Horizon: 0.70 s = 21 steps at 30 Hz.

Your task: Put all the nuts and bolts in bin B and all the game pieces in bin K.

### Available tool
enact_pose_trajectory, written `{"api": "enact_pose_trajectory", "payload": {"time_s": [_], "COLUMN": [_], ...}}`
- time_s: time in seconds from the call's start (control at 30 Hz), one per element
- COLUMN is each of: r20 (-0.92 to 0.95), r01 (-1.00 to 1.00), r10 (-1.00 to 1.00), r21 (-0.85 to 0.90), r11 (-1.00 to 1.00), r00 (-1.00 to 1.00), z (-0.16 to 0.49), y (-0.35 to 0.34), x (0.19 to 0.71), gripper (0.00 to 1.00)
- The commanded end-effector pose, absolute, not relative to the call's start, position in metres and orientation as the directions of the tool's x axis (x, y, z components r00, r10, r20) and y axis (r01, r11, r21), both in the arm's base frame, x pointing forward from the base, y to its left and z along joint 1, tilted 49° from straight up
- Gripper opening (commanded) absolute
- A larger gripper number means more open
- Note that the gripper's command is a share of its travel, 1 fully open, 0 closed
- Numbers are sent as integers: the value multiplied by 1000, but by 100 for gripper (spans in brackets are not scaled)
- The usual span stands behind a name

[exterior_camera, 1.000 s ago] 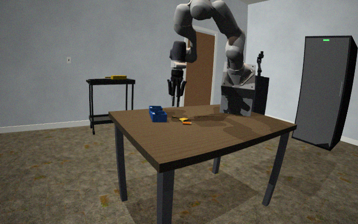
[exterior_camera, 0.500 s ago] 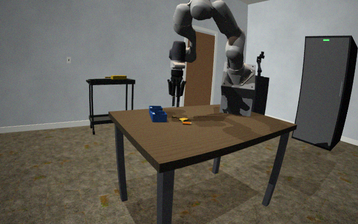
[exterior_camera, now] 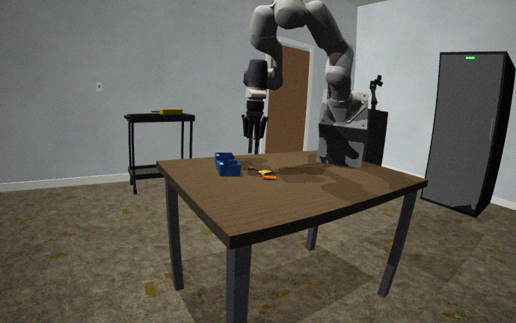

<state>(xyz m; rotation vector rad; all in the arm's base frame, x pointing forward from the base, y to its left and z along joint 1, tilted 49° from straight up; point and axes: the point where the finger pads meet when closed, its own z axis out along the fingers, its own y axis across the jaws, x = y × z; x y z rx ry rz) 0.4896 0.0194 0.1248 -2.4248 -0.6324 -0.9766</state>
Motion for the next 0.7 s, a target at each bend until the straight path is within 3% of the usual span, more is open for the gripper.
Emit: {"api": "enact_pose_trajectory", "payload": {"time_s": [0.0,0.67], "r20": [720,720], "r01": [553,553], "r10": [237,237], "r21": [-238,-238], "r11": [-798,-798], "r00": [652,652], "z": [125,99], "y": [18,40], "x": [490,511], "gripper": [18,18]}}
